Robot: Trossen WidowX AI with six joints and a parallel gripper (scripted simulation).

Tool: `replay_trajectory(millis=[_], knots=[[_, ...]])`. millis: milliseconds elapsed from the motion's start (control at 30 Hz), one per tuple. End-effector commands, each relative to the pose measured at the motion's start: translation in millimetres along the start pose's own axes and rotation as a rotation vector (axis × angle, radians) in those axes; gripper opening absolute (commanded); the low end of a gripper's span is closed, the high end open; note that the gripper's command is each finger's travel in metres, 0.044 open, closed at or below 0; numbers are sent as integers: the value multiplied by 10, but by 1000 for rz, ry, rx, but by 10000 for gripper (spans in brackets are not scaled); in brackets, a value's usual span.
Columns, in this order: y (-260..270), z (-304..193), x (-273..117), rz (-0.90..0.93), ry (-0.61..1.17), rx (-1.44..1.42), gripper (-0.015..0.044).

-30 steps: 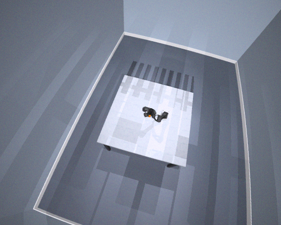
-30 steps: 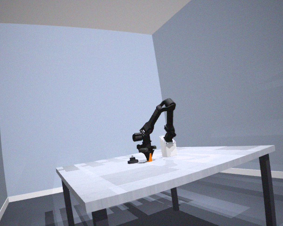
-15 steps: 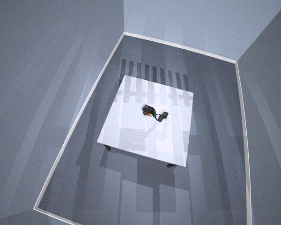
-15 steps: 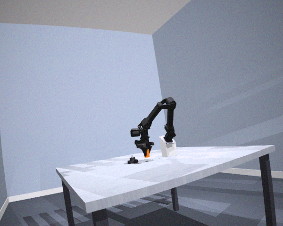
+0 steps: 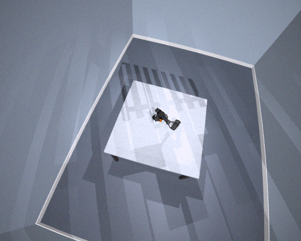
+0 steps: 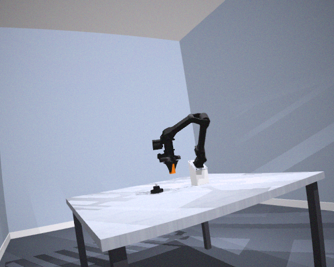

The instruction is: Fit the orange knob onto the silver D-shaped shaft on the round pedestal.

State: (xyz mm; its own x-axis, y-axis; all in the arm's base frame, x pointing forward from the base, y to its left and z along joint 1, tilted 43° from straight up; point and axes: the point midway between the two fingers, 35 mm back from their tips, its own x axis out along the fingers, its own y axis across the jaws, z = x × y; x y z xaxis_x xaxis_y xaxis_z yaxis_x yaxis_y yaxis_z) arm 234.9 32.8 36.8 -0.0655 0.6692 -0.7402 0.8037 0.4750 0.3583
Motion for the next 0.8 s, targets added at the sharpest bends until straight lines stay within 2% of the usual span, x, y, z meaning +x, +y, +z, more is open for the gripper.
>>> replay_trajectory(millis=[0,233,767], knots=[[2,-38,-224,3,-3,-5,0],[4,-52,-259,25,1,-2,0],[130,-149,-578,376,2,4,0]])
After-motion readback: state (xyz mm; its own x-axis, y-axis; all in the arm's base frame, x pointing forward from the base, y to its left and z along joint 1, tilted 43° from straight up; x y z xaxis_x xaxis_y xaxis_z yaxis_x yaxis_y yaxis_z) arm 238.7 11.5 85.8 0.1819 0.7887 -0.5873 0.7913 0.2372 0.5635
